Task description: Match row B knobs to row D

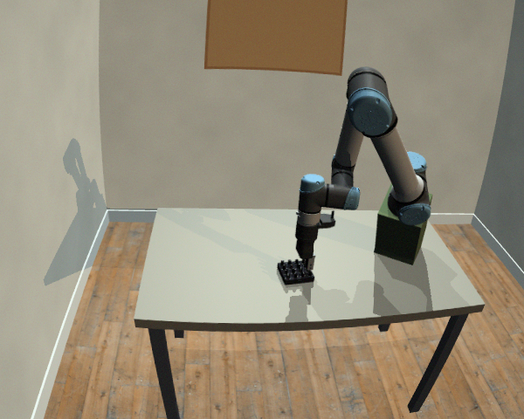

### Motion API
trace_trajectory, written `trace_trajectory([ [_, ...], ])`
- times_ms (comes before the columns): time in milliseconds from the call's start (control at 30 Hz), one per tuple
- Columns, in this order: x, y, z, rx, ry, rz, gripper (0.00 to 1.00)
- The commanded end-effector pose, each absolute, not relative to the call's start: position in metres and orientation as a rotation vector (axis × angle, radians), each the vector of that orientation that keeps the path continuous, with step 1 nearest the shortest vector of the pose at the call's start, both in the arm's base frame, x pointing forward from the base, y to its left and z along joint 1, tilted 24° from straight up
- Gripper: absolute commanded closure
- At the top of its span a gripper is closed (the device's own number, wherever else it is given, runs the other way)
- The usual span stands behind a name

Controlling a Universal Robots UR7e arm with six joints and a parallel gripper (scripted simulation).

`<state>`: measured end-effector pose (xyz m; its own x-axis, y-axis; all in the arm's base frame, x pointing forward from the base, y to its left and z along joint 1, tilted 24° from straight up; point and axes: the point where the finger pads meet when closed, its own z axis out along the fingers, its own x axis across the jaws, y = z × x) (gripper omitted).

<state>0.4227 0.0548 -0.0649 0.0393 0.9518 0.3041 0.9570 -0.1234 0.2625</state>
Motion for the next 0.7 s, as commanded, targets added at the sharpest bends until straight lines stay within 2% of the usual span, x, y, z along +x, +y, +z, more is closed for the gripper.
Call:
trace_trajectory([
  [0, 0.4267, 0.055, -0.068, -2.258, -2.076, -0.646, 0.54],
  [667, 0.4276, 0.0559, -0.0718, -2.259, -2.075, -0.646, 0.54],
])
